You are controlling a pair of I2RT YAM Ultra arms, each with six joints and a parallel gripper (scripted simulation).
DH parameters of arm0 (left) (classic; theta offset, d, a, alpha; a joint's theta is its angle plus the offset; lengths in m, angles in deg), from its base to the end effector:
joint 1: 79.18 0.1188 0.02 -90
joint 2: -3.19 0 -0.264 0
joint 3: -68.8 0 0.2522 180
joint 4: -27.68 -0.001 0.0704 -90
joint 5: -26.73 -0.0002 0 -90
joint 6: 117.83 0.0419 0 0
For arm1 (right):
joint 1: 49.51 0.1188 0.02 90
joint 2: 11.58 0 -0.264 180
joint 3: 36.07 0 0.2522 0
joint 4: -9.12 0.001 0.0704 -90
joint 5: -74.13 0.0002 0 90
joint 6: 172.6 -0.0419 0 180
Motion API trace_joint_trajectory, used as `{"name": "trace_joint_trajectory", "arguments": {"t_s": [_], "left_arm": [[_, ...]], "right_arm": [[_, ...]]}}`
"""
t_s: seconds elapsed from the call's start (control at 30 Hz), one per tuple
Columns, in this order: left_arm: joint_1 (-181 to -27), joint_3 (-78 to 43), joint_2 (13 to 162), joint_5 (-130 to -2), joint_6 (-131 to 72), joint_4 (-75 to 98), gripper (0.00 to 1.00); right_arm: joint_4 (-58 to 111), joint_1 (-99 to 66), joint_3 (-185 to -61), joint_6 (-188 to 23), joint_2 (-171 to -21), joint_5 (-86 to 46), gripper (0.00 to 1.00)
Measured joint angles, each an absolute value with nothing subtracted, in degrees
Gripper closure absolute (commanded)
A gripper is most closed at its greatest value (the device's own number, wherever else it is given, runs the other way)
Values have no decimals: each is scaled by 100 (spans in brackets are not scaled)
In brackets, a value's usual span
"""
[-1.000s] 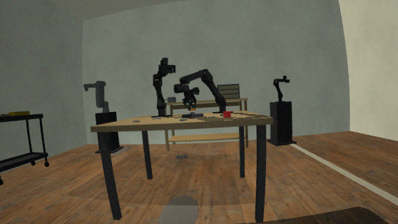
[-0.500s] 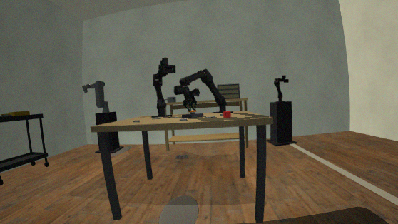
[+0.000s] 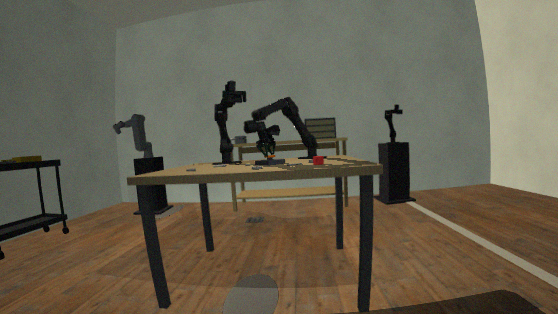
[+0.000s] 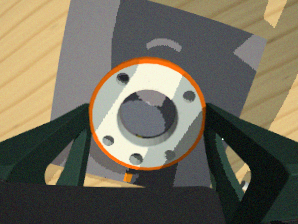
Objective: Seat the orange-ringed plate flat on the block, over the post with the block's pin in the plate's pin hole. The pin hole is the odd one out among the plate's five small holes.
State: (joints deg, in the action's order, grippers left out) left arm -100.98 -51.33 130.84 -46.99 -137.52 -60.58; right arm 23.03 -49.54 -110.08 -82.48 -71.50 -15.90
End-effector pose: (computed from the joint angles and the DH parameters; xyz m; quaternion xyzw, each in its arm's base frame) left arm 0.3947 -0.1441 0.1848 -0.6810 0.7168 0.1036 0.1084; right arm 0.2446 0.0009 0.4088 -0.0007 0.7060 -0.0007 0.7082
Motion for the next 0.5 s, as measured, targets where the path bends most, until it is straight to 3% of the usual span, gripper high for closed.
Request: {"name": "trace_joint_trajectory", "arguments": {"t_s": [0.5], "left_arm": [[-10098,-5080,13102,-4702,-13752,-5991,100]], "right_arm": [[2303,-4954,-11008,-8248,-7150,-1590,0]]}}
